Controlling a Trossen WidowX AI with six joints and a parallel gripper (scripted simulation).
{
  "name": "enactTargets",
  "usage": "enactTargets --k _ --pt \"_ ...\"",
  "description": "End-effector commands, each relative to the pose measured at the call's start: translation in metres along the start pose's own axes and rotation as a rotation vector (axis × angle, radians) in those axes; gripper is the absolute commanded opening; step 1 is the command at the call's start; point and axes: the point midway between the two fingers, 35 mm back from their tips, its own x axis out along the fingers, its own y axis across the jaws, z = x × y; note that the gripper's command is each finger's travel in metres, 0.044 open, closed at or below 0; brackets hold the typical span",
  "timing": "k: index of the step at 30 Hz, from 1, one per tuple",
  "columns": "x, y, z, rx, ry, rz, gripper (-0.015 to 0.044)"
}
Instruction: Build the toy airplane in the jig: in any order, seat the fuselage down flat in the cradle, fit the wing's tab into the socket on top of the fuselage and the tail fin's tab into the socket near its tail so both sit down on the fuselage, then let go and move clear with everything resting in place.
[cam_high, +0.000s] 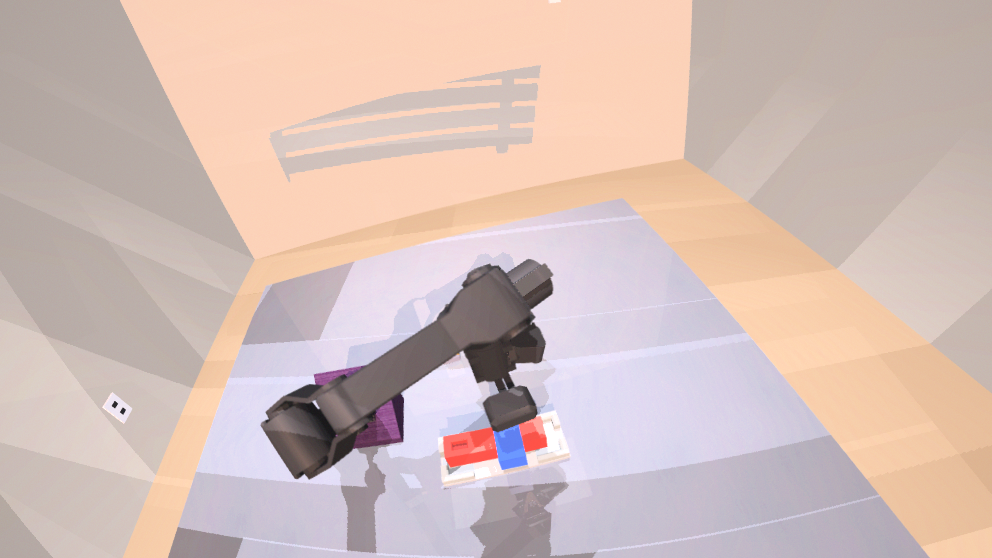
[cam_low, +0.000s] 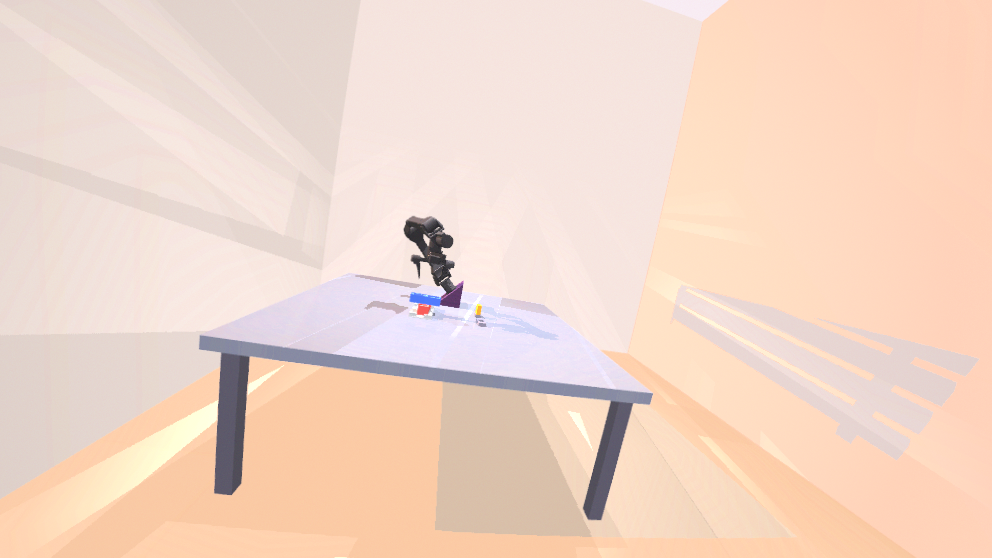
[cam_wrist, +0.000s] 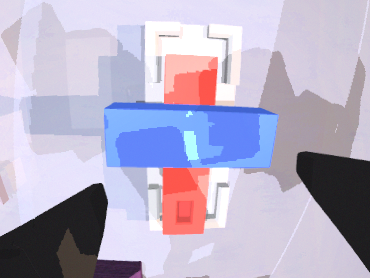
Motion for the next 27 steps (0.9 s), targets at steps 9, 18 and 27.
enactTargets --k 9,18,27 --pt "-0.010 0.188 -0.018 0.030 -0.006 0.045 0.0440" --pt "0.000 0.257 -0.057 0.057 0.002 0.018 0.0440" --pt "0.057 0.258 -0.057 0.058 0.001 0.017 0.0440"
